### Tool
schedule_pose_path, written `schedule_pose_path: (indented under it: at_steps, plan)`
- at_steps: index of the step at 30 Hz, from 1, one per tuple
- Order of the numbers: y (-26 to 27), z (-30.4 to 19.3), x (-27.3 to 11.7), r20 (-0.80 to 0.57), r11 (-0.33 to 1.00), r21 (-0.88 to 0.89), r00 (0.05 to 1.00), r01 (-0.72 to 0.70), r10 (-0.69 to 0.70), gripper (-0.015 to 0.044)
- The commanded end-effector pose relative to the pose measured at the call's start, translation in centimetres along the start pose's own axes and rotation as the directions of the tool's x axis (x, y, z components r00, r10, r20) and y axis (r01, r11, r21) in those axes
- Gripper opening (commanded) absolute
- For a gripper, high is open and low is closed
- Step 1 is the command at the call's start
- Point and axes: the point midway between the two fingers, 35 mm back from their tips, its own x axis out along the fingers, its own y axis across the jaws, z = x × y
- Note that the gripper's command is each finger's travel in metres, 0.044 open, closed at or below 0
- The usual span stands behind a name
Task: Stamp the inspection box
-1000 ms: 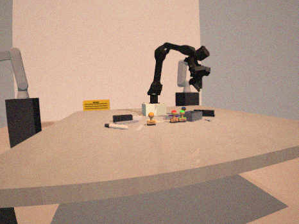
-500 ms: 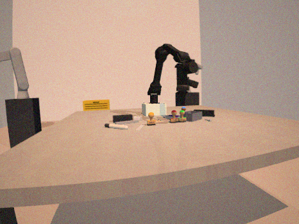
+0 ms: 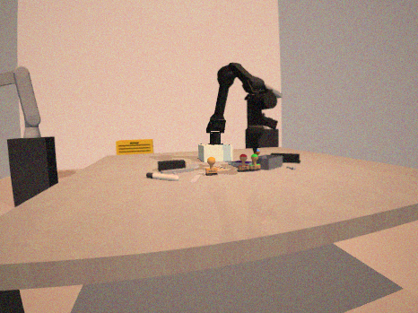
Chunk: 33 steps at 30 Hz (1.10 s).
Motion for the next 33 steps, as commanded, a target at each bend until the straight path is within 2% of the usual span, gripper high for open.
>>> schedule_pose_path:
  at_steps: [1, 33]
  plan:
    - [0.1, 0.0, 0.9, 0.0, 1.0, -0.006, 1.0, -0.008, 0.008, 0.0221]
    - [0.3, -0.1, 5.4, 0.0, 1.0, -0.006, 1.0, -0.008, 0.008, 0.0221]
